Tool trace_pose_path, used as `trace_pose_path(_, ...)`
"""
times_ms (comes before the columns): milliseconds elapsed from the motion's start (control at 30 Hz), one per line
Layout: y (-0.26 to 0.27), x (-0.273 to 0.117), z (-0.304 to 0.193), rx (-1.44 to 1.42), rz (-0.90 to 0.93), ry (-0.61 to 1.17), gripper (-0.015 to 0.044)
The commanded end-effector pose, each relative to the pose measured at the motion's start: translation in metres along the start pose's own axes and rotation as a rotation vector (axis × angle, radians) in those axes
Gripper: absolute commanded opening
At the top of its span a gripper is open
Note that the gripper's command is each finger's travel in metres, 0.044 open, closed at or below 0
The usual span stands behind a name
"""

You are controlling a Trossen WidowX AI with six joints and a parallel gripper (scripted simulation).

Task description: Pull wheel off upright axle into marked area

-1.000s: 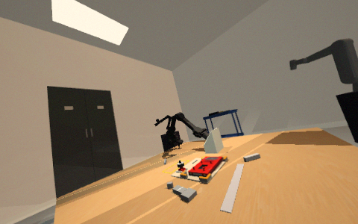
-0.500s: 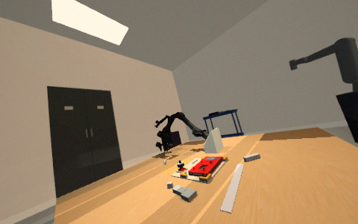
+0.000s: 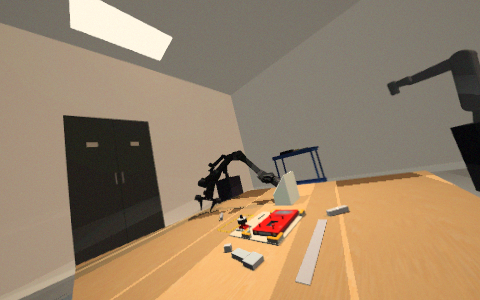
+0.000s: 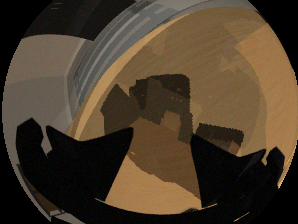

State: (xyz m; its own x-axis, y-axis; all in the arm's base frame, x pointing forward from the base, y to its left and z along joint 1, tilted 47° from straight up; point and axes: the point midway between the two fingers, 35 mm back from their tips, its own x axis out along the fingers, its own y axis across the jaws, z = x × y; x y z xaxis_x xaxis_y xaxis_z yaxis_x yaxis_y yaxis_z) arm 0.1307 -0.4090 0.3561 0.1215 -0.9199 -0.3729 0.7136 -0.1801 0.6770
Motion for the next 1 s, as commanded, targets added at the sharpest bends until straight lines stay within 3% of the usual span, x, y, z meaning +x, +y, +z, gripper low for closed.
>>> trace_pose_path(0,0.013,-0.003,-0.036,-0.034,0.023,0.083,0.0300)
trace_pose_path(267,0.021,-0.002,-0.116,-0.201,-0.018,0.245,0.0300)
trace_pose_path(500,0.013,-0.014,-0.224,-0.542,-0.108,0.422,0.0300)
trace_pose_path(967,-0.047,-0.108,-0.398,-1.484,-0.177,0.629,0.0300)
